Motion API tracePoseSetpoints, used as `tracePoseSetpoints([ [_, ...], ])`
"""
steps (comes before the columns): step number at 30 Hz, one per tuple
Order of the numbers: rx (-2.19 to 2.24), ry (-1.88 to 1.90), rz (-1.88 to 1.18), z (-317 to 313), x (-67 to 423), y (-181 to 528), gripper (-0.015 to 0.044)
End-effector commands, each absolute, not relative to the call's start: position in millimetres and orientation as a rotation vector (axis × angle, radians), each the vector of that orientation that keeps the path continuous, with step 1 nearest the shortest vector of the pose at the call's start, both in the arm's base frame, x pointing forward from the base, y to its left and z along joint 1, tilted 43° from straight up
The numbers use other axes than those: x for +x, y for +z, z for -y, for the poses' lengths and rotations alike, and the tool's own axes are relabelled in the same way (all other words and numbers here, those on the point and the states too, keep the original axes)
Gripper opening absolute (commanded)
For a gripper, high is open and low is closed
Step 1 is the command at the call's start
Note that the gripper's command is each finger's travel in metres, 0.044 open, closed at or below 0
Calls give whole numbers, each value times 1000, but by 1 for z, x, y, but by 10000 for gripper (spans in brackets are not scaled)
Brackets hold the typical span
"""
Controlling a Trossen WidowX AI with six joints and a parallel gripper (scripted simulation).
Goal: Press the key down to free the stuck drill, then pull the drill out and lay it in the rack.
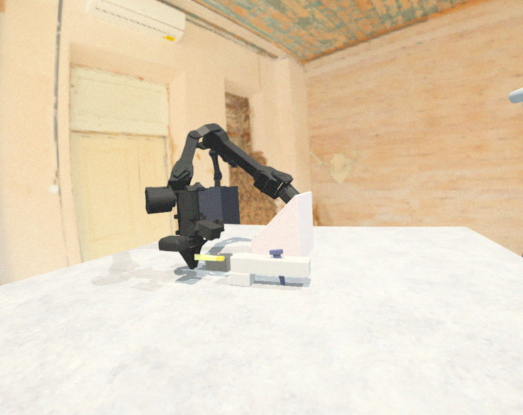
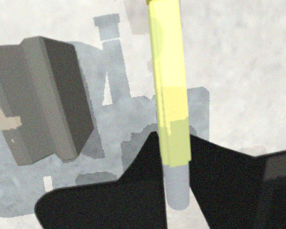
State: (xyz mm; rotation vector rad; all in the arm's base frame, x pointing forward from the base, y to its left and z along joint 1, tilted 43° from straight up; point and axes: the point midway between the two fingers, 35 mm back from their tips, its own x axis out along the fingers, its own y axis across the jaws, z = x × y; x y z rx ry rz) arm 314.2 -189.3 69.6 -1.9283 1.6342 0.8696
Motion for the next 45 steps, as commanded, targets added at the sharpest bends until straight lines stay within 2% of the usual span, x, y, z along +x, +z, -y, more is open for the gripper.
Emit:
tracePoseSetpoints([
  [1, -1926, 862, -1631, 187, 314, 72, 0],
  [45, -1925, 863, -1630, 165, 312, 82, 0],
])
